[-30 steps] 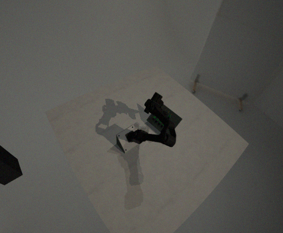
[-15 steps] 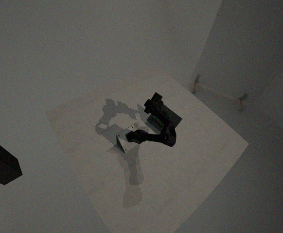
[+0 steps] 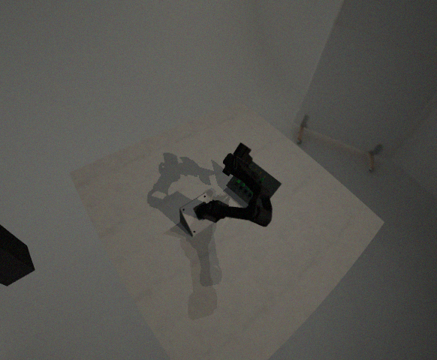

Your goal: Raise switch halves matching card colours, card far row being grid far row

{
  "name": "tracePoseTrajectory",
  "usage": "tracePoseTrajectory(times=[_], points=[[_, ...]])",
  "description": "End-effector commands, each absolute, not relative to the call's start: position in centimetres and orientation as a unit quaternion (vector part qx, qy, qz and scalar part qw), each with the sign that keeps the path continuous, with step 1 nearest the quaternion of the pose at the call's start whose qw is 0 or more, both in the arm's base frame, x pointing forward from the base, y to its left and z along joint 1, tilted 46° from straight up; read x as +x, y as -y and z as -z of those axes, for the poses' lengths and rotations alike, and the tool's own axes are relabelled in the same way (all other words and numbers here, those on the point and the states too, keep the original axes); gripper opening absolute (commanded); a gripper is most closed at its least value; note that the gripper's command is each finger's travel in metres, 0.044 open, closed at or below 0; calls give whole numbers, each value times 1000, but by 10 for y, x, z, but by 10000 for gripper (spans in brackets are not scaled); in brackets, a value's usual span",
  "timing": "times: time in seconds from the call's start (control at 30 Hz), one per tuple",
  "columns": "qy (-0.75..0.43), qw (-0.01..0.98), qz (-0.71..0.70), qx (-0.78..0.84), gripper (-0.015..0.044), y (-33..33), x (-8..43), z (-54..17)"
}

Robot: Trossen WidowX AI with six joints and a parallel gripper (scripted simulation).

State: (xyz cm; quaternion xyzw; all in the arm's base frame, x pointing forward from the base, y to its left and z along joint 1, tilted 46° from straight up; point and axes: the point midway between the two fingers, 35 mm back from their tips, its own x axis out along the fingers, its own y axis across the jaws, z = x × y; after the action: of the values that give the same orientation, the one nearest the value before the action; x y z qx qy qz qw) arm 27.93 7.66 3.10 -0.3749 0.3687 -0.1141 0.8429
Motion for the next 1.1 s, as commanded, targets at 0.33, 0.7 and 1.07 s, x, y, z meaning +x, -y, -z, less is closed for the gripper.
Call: tracePoseTrajectory(times=[0.33,0.7,1.07], points=[[-369,843,112,-375,0,-76,281,-29],[-369,843,112,-375,0,-75,282,-28],[-369,843,112,-375,0,-75,283,-28]])
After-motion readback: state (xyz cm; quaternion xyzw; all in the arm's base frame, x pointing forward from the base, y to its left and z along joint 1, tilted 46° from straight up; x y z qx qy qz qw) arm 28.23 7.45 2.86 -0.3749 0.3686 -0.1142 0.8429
